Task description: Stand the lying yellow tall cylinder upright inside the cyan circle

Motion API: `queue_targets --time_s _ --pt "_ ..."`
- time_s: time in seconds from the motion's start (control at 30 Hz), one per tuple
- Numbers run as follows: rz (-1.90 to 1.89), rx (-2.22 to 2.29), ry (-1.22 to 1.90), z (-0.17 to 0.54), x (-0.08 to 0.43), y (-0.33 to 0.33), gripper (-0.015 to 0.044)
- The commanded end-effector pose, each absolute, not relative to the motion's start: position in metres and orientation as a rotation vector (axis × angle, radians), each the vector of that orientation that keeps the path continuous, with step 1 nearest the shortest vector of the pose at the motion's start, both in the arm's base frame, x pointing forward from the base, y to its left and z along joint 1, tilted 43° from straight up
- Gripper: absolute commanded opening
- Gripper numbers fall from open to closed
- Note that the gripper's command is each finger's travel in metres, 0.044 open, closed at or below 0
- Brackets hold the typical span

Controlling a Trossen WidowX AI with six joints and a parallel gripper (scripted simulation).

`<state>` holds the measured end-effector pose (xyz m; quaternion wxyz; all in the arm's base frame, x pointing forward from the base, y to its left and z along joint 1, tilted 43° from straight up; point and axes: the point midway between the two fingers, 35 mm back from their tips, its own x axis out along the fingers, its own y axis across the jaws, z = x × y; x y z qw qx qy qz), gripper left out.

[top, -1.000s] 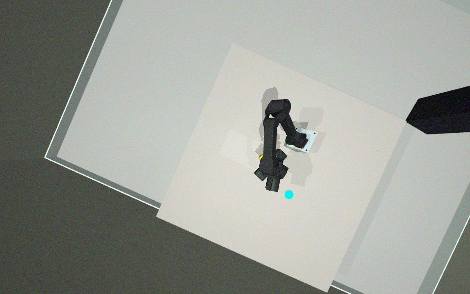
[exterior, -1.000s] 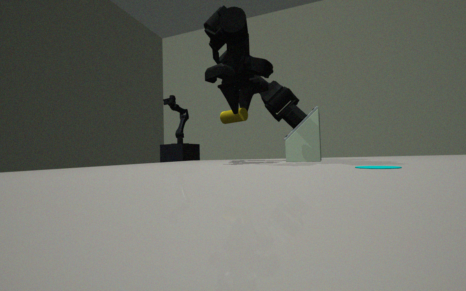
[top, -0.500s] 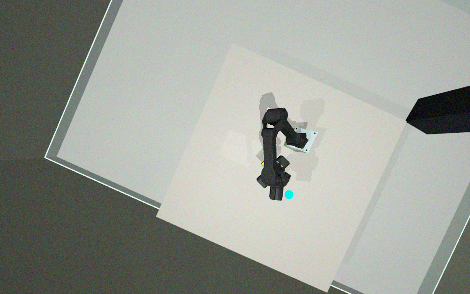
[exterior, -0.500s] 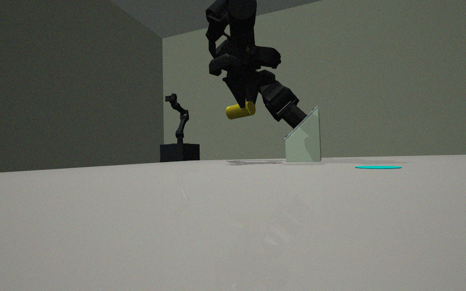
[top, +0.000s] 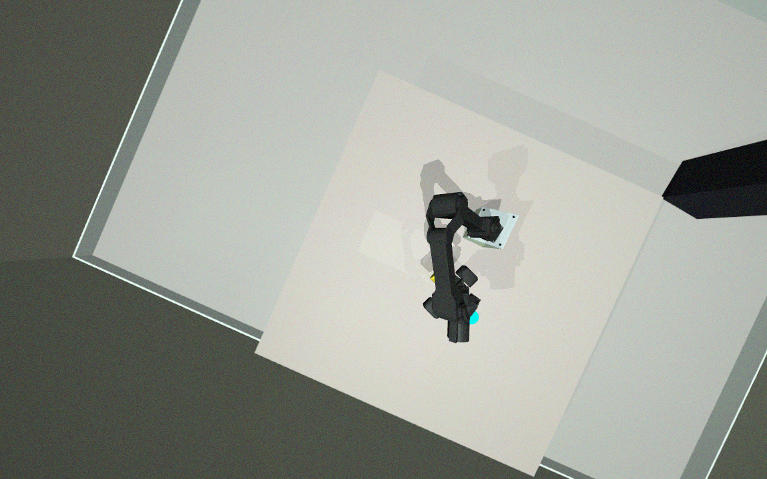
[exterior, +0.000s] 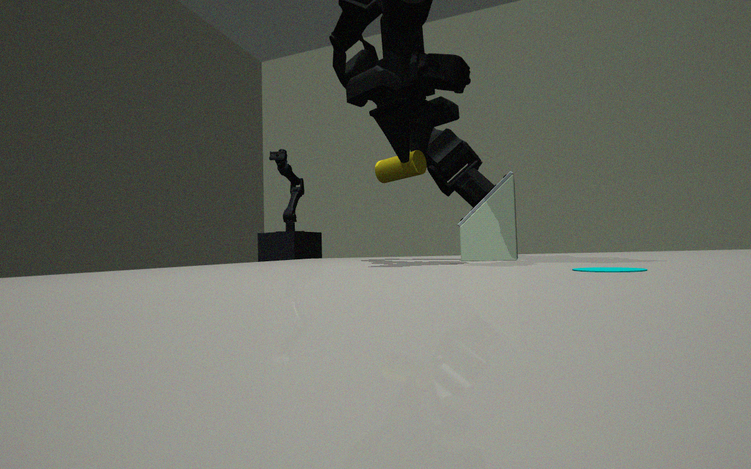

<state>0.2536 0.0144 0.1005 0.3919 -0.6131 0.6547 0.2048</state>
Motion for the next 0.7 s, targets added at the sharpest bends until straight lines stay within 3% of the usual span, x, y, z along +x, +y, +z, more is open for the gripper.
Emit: queue_targets --time_s 0.0,0.67 --pt "0.522 -1.551 1.661 0.097 0.260 0.024 0.0105" --pt "0.509 -1.554 1.654 0.072 0.290 0.068 0.0105"
